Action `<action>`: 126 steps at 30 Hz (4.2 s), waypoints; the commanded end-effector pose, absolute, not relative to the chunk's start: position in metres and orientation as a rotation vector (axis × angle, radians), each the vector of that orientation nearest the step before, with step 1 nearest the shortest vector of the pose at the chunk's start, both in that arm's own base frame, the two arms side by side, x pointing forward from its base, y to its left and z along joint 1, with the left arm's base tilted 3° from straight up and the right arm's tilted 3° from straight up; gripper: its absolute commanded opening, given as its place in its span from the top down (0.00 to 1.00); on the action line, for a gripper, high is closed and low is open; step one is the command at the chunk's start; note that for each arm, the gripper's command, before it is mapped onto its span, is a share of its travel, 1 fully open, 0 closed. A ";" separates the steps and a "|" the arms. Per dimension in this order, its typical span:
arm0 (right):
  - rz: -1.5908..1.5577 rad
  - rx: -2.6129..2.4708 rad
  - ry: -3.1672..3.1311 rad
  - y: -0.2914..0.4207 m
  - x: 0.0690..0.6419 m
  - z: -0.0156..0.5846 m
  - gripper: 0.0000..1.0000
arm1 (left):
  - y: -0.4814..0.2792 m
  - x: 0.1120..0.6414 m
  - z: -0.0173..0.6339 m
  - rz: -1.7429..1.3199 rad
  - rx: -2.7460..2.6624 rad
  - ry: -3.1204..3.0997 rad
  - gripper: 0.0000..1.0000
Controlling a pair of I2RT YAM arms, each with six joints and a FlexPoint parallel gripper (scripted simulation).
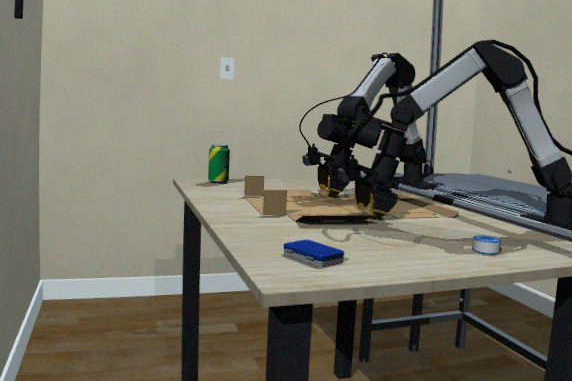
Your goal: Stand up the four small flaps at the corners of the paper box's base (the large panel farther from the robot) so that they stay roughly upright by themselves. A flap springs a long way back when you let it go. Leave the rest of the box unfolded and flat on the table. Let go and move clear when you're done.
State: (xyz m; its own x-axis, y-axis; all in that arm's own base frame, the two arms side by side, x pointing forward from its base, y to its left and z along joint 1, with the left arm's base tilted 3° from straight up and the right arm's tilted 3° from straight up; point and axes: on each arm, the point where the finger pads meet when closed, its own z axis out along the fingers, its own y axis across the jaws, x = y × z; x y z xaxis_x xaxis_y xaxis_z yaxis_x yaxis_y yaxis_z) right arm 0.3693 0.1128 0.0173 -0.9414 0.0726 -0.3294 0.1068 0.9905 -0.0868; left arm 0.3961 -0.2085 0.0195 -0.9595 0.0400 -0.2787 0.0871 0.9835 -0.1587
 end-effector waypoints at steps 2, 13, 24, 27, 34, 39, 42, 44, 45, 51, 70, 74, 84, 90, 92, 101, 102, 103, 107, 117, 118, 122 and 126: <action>-0.211 0.137 2.854 0.107 0.360 0.004 0.23 | -0.194 0.393 0.007 -0.203 0.044 2.884 0.23; -0.209 0.133 2.856 0.107 0.360 0.003 0.23 | -0.206 0.392 0.002 -0.212 0.061 2.881 0.23; -0.209 0.133 2.856 0.107 0.360 0.003 0.23 | -0.216 0.399 0.012 -0.241 0.066 2.861 0.23; -0.209 0.133 2.856 0.107 0.360 0.003 0.23 | -0.217 0.399 0.012 -0.242 0.066 2.860 0.23; -0.209 0.133 2.856 0.107 0.360 0.003 0.23 | -0.219 0.397 0.016 -0.241 0.067 2.868 0.23; -0.203 0.132 2.858 0.108 0.359 0.003 0.23 | -0.220 0.397 0.017 -0.240 0.064 2.868 0.23; -0.203 0.132 2.858 0.108 0.359 0.003 0.23 | -0.221 0.396 0.017 -0.241 0.067 2.868 0.23; -0.202 0.132 2.859 0.108 0.359 0.003 0.23 | -0.222 0.396 0.018 -0.241 0.067 2.868 0.23; -0.202 0.132 2.859 0.108 0.359 0.003 0.23 | -0.222 0.396 0.018 -0.241 0.066 2.868 0.23; -0.190 0.130 2.863 0.109 0.359 0.003 0.23 | -0.225 0.395 0.029 -0.249 0.053 2.847 0.23; -0.190 0.129 2.863 0.109 0.359 0.003 0.23 | -0.231 0.391 0.049 -0.268 0.020 2.820 0.23; -0.190 0.129 2.863 0.109 0.359 0.003 0.23 | -0.233 0.390 0.054 -0.272 0.011 2.815 0.23; -0.190 0.129 2.863 0.109 0.359 0.003 0.23 | -0.238 0.386 0.063 -0.267 -0.008 2.821 0.23; -0.190 0.129 2.863 0.109 0.359 0.003 0.23 | -0.233 0.388 0.053 -0.234 -0.029 2.839 0.23; -0.190 0.129 2.863 0.109 0.359 0.003 0.23 | -0.237 0.388 0.068 -0.253 -0.020 2.813 0.23; -0.190 0.129 2.863 0.109 0.359 0.003 0.23 | -0.245 0.385 0.057 -0.212 -0.014 2.856 0.23; -0.190 0.129 2.863 0.109 0.359 0.003 0.23 | -0.245 0.385 0.057 -0.212 -0.014 2.856 0.23; -0.190 0.129 2.863 0.109 0.359 0.003 0.23 | -0.245 0.385 0.057 -0.212 -0.014 2.856 0.23; -0.190 0.129 2.863 0.109 0.359 0.003 0.23 | -0.250 0.384 0.058 -0.209 -0.011 2.860 0.23; -0.190 0.129 2.863 0.109 0.359 0.003 0.23 | -0.265 0.384 0.064 -0.208 -0.017 2.860 0.23; -0.190 0.129 2.863 0.109 0.359 0.003 0.23 | -0.266 0.385 0.064 -0.208 -0.020 2.860 0.23; -0.190 0.129 2.863 0.109 0.359 0.003 0.23 | -0.270 0.384 0.064 -0.208 -0.015 2.860 0.23; -0.190 0.129 2.863 0.109 0.359 0.003 0.23 | -0.274 0.384 0.062 -0.208 -0.014 2.860 0.26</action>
State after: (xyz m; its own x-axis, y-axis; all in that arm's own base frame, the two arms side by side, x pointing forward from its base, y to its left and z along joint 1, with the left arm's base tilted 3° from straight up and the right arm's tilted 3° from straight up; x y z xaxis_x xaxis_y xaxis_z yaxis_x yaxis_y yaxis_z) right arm 0.3697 0.1066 0.0182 -0.9386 0.0774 -0.3362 0.1219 0.9860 -0.1134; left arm 0.3809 -0.2711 0.0643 -0.9615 -0.0189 -0.2741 0.0247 0.9877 -0.1545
